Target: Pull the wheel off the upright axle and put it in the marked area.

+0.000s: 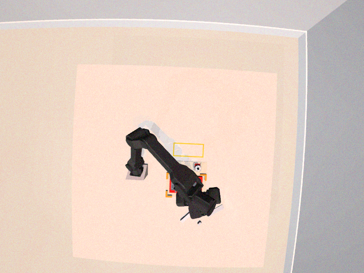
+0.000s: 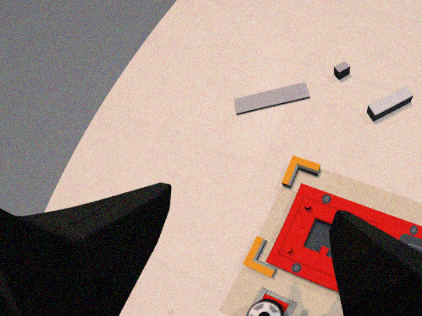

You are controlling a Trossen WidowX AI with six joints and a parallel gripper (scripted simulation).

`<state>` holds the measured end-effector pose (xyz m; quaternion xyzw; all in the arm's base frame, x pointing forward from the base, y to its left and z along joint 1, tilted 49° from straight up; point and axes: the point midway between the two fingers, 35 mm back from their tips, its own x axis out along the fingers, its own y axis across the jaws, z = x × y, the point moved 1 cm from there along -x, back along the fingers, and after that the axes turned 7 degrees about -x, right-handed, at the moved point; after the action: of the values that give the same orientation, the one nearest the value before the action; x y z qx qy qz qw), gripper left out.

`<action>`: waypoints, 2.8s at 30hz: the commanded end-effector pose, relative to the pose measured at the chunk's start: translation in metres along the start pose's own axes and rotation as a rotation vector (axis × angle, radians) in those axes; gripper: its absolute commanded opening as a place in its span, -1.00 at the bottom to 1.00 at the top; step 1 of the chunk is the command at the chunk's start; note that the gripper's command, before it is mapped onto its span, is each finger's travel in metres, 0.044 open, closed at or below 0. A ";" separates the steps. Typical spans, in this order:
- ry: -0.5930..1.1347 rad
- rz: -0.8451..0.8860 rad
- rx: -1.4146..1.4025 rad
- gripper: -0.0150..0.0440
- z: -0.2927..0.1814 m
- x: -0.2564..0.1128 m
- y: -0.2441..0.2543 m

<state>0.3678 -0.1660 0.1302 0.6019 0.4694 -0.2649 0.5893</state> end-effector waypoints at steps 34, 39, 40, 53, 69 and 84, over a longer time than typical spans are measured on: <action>0.653 -0.349 0.174 0.53 -0.181 0.129 -0.019; 0.654 -0.349 0.174 0.53 -0.184 0.132 -0.021; 0.654 -0.349 0.174 0.53 -0.184 0.132 -0.021; 0.653 -0.356 0.167 -0.10 -0.182 0.129 -0.020; 0.653 -0.355 0.168 -0.49 -0.179 0.126 -0.019; 0.653 -0.354 0.169 -0.49 -0.176 0.122 -0.018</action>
<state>0.3615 0.0369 0.0423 0.6076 0.7092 -0.1931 0.3010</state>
